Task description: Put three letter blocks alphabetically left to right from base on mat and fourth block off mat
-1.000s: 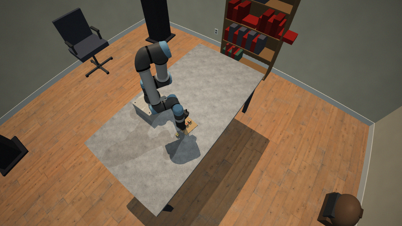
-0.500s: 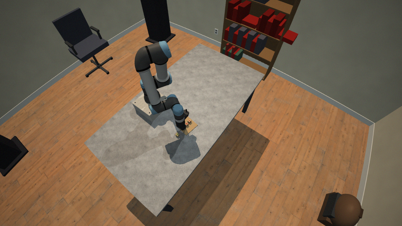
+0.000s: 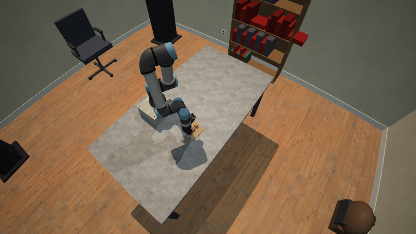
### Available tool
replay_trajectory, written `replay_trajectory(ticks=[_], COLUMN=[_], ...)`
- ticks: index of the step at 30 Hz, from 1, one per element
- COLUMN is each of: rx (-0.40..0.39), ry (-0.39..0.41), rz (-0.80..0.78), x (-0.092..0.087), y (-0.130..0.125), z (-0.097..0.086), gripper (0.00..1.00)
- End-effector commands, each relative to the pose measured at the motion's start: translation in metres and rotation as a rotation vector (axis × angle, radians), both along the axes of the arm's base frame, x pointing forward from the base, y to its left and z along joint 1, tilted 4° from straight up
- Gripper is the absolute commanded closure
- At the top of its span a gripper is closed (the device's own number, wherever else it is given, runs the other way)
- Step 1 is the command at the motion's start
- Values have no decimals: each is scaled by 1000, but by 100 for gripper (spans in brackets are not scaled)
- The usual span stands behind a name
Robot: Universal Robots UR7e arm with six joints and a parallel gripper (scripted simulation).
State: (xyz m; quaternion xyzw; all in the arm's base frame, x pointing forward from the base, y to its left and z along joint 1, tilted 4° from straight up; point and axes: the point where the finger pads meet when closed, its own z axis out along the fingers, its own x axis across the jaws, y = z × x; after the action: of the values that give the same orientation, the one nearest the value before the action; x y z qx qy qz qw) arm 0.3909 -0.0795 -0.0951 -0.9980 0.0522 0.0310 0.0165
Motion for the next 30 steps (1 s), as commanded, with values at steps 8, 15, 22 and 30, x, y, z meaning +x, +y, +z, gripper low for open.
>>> replay_trajectory(ticks=[8, 15, 22, 30], rx=[1, 0, 0, 0], ry=[2, 1, 1, 1], rz=[-2, -2, -2, -2], x=[-2, -1, -1, -2], y=[0, 0, 0, 0], z=[-4, -4, -4, -4], gripper=[51, 51, 51, 51])
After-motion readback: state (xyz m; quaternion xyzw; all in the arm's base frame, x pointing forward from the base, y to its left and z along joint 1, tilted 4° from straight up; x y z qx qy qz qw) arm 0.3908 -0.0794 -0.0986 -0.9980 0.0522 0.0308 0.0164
